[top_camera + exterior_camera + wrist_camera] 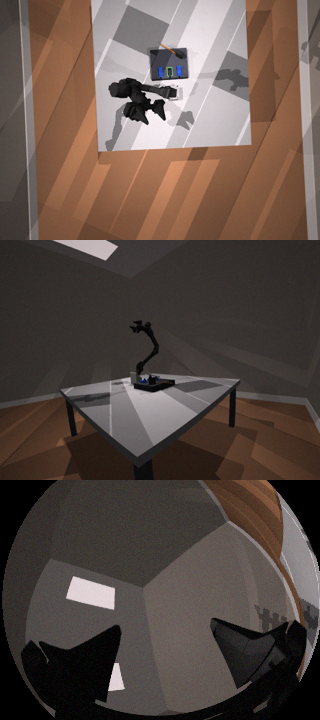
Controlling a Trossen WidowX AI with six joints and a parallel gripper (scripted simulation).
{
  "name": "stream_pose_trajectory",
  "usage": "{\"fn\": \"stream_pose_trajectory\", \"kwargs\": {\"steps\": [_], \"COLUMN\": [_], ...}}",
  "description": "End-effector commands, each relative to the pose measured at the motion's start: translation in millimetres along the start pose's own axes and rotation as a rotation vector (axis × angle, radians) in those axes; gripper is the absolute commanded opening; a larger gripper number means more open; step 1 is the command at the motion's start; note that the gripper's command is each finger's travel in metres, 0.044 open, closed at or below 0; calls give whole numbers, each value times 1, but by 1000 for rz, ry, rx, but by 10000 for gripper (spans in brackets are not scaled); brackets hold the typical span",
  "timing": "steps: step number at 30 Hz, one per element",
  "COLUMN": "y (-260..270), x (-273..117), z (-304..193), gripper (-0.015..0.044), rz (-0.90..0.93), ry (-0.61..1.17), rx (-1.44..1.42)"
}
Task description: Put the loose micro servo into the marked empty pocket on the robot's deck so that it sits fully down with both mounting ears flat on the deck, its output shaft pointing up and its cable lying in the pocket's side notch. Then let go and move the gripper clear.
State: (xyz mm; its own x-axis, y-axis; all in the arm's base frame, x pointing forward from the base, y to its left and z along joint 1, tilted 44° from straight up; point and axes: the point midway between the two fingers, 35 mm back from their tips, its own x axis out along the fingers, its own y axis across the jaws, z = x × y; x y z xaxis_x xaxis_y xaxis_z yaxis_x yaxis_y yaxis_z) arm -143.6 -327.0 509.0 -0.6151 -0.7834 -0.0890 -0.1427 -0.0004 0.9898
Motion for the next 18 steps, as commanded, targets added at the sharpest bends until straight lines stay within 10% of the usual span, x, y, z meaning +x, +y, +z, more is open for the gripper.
{"fn": "stream_pose_trajectory", "kwargs": {"steps": [1, 18], "y": [-21, -131], "x": [6, -4], "z": [-25, -144], "gripper": [440, 440], "rz": [-64, -360], "ry": [73, 430], "rx": [-45, -249]}}
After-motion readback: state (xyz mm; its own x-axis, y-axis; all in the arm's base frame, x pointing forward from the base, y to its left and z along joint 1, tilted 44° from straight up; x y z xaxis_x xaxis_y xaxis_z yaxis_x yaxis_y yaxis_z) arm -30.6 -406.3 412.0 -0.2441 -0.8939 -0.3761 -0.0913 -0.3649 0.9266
